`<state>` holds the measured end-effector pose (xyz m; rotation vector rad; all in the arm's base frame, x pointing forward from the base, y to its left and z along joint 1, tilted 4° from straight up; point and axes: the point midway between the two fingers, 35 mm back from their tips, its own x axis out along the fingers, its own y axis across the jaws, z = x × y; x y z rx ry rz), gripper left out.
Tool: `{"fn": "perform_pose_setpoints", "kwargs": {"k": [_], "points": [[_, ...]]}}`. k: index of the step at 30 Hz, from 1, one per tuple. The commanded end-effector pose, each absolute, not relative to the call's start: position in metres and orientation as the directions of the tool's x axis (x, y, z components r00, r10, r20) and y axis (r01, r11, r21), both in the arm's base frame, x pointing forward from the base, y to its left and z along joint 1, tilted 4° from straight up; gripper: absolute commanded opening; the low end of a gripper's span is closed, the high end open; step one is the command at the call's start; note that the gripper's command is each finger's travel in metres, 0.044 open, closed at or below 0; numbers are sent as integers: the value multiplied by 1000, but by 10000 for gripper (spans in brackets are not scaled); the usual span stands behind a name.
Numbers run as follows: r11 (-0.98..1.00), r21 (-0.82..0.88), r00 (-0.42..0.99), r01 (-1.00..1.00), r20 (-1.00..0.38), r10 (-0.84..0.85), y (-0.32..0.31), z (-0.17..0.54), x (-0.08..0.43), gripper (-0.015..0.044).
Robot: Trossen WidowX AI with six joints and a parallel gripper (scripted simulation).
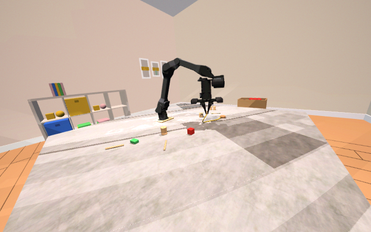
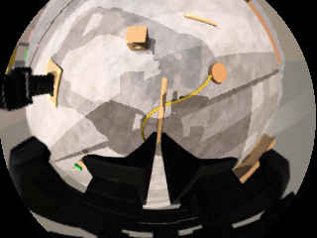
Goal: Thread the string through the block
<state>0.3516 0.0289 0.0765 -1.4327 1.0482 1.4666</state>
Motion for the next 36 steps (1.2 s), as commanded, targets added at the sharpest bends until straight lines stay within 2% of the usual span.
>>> {"fn": "perform_pose_setpoints", "kwargs": {"k": [1, 36], "points": [[-324, 24, -24, -946, -1000, -5, 23, 76, 355, 0], [-323, 24, -22, -946, -1000, -11, -20, 76, 370, 0]]}}
